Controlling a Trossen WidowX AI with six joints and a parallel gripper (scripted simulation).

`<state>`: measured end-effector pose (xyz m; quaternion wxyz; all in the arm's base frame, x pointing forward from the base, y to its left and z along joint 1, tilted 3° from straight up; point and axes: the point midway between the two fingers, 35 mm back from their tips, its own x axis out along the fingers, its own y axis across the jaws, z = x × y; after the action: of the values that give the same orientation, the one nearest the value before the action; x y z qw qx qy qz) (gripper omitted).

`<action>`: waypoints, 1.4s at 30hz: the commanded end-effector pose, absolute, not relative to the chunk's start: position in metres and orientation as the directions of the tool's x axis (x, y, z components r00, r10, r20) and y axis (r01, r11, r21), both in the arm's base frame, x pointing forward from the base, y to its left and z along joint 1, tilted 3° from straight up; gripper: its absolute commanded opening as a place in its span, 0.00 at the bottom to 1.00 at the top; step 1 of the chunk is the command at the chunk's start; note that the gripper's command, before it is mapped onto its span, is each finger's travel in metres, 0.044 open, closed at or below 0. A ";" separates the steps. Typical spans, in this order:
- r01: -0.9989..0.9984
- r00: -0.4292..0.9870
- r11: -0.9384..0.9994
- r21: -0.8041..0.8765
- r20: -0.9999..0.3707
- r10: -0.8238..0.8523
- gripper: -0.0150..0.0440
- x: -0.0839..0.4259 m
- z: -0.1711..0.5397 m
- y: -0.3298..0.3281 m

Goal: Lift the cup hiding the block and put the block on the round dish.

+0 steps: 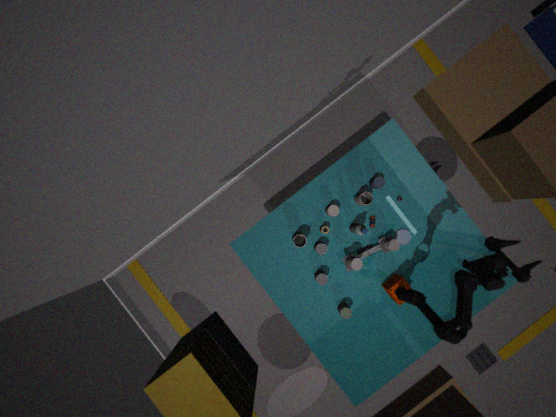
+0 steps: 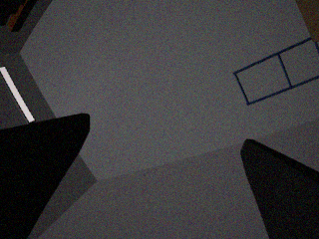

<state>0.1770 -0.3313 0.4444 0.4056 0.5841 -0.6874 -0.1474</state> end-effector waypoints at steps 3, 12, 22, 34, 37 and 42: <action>-0.603 0.133 0.177 0.778 0.317 -0.939 1.00 0.209 0.428 -0.311; -0.440 0.313 0.054 0.896 0.210 -0.926 1.00 0.253 0.404 -0.272; -0.213 0.462 -0.014 0.977 0.088 -0.883 1.00 0.279 0.375 -0.230; 0.085 0.637 -0.009 0.996 -0.061 -0.768 1.00 0.306 0.340 -0.163; 0.156 0.674 0.011 0.988 -0.099 -0.732 1.00 0.310 0.332 -0.145; 0.268 0.728 0.061 0.962 -0.160 -0.667 1.00 0.313 0.317 -0.116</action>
<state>0.3133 -0.1319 0.3287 0.6877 0.6146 -0.2047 -0.3277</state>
